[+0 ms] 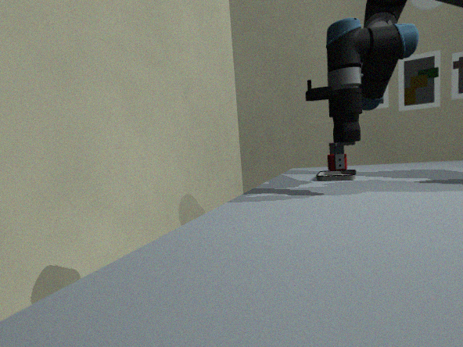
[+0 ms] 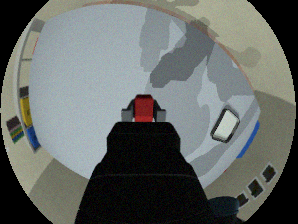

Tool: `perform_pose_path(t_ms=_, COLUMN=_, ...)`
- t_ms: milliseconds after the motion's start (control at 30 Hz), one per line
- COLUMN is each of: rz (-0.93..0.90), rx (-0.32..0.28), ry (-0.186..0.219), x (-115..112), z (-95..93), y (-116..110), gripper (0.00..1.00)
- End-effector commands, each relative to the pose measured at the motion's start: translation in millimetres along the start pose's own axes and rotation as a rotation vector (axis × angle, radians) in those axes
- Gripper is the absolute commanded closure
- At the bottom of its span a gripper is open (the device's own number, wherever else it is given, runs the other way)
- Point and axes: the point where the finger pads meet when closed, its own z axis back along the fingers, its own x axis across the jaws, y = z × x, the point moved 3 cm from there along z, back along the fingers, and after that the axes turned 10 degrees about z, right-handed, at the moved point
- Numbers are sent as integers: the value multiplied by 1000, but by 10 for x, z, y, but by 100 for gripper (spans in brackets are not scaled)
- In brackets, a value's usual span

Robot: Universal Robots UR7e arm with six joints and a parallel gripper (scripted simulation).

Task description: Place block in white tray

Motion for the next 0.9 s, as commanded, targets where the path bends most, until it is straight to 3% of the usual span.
perform_pose_path(t_ms=0, rz=-3, rx=3, ry=0, x=9, z=17, y=17, gripper=100)
perform_pose_path(t_ms=433, rz=-2, rx=0, ry=0, x=110, z=8, y=-54, gripper=100)
perform_pose_path(t_ms=600, rz=-3, rx=-2, ry=-1, x=481, z=9, y=-255, gripper=100)
perform_pose_path(t_ms=767, rz=-3, rx=-2, ry=-2, x=1126, z=8, y=-579, gripper=100)
perform_pose_path(t_ms=833, rz=-3, rx=-2, ry=-2, x=1126, z=8, y=-579, gripper=100)
perform_pose_path(t_ms=867, rz=-3, rx=-2, ry=-2, x=1274, z=8, y=-654, gripper=100)
